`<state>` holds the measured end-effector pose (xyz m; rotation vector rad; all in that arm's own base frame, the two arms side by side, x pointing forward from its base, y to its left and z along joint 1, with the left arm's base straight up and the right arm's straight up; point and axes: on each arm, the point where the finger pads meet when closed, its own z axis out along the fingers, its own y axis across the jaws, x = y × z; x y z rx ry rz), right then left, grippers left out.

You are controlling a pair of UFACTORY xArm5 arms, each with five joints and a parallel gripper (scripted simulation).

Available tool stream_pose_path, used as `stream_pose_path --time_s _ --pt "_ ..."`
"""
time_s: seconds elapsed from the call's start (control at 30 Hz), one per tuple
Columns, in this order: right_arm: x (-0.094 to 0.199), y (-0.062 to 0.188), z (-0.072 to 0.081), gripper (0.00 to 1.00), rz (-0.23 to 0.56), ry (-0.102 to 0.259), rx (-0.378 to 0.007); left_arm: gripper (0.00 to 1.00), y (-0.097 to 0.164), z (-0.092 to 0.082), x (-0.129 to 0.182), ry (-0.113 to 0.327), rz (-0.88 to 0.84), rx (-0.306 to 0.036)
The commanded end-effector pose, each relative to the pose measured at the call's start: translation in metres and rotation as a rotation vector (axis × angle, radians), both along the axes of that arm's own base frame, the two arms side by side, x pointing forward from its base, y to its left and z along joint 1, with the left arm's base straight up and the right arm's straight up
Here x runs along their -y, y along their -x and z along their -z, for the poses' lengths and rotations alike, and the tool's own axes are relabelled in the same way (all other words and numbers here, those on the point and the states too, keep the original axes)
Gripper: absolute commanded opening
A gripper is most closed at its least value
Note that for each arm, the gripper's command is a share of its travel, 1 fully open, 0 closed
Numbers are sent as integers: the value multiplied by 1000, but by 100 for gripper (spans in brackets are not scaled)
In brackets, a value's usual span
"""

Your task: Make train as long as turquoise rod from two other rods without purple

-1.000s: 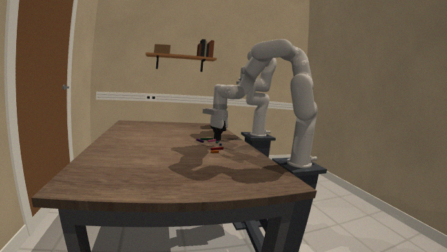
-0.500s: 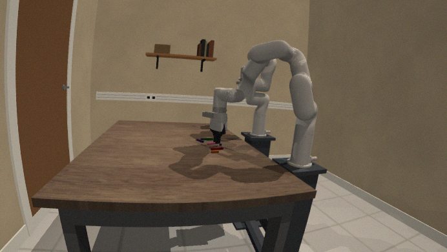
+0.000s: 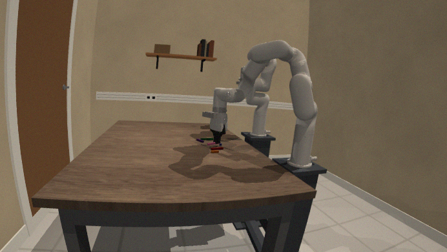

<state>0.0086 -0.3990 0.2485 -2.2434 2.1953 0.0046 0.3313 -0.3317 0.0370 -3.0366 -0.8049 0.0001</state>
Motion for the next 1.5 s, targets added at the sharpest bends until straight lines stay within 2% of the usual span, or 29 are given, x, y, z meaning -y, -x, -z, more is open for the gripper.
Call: stream_pose_path --time_s 0.0,0.6,1.47 --pt "1 0 -2 100 0 4 0 6 -1 -2 1 3 0 3" --pt "1 0 -2 100 0 4 0 6 -1 -1 1 3 0 3" --pt "1 0 -2 100 0 4 0 6 -1 9 1 3 0 3"
